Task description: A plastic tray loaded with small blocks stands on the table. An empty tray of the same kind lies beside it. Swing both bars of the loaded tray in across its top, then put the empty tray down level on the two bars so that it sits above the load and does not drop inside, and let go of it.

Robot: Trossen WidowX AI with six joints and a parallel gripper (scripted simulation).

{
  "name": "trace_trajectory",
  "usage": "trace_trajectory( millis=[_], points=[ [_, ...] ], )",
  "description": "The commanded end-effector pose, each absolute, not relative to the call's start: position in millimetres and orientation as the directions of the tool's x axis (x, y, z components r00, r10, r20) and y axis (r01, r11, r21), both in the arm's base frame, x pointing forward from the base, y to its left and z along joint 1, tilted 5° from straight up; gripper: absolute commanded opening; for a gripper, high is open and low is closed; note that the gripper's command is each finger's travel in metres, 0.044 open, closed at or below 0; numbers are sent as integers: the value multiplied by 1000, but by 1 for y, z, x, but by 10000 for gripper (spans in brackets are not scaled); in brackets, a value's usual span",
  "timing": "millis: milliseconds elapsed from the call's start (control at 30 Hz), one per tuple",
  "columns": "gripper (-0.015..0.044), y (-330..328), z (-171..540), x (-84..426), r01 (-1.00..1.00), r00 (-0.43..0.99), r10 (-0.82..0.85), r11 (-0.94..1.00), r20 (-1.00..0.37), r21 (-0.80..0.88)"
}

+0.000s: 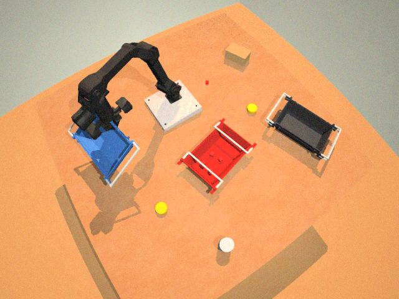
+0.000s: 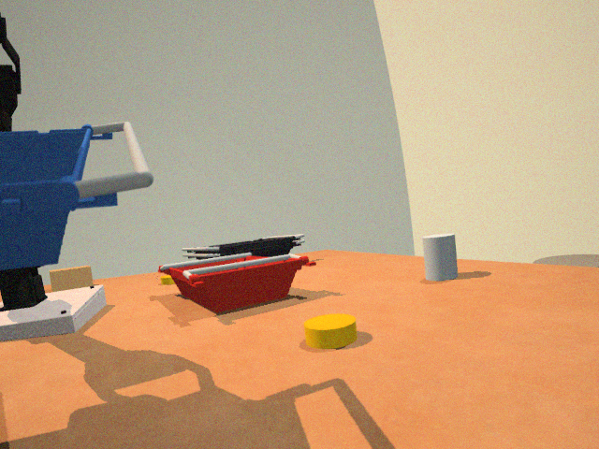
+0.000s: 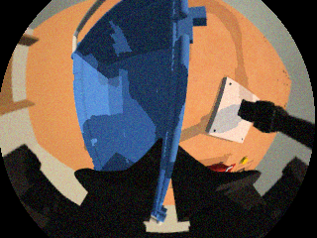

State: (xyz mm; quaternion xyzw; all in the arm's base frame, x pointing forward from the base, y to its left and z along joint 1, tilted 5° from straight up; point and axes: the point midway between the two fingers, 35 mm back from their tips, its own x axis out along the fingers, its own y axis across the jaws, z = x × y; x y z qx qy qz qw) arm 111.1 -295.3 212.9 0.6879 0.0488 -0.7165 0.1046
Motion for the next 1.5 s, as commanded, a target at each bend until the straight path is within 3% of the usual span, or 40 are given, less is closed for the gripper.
trace_trajectory(
  millis=[0, 500, 1467],
  points=[
    [0, -297, 219, 112, 212, -20, -104, -972, -994, 97],
    [0, -296, 219, 115, 222, -19, -103, -970, -994, 97],
    [0, -244, 211, 211, 624, -3, -88, -779, -996, 67]
  ],
)
